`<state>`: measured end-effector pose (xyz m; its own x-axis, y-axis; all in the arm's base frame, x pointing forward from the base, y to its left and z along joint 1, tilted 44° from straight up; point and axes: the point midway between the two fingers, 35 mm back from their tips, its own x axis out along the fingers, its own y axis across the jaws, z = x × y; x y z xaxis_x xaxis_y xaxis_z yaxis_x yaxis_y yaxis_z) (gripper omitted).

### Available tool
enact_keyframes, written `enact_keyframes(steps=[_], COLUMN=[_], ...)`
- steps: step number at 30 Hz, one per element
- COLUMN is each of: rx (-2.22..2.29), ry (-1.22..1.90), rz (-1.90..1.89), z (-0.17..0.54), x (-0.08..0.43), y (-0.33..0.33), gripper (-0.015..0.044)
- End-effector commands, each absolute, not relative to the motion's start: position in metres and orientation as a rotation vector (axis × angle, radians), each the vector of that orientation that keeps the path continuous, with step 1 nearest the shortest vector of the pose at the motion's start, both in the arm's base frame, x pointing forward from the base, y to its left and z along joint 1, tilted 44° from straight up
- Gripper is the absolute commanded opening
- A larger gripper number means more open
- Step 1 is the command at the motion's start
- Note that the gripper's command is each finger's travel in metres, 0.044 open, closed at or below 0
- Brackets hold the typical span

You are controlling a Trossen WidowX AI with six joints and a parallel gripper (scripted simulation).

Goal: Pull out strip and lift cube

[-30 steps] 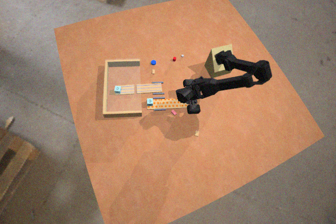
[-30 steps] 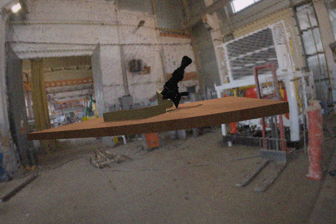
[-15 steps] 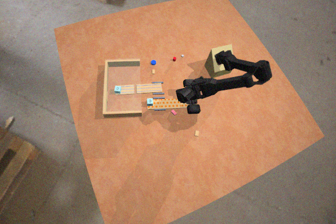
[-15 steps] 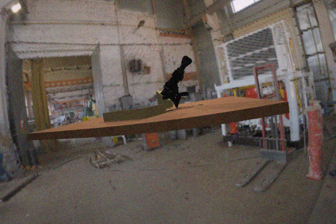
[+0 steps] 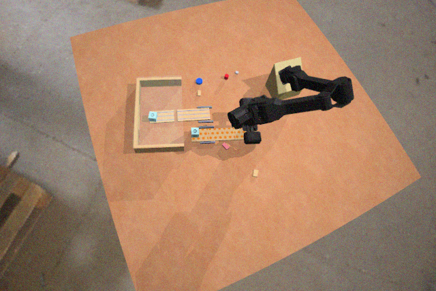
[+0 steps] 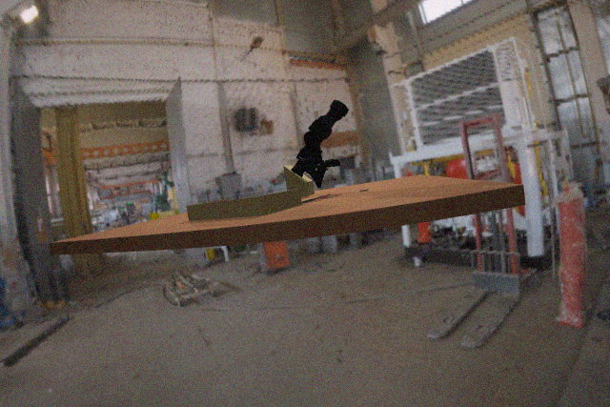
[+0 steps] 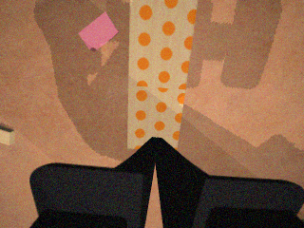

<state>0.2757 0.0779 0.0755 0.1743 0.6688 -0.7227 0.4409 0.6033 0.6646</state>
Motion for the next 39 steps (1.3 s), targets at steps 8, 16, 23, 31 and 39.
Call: enact_keyframes(steps=[8,16,23,31,39], rx=[1.003,1.002,1.002,1.001,1.000], ry=[1.454,1.453,1.452,1.451,1.450], rz=[0.210,0.210,0.210,0.210,0.210], z=[0.077,0.073,0.070,0.068,0.066], x=[0.294,0.316,0.335,0.357,0.380], y=[0.060,0.046,0.034,0.021,0.008], gripper=[0.0157,0.0368,0.0440,0.0440,0.0440])
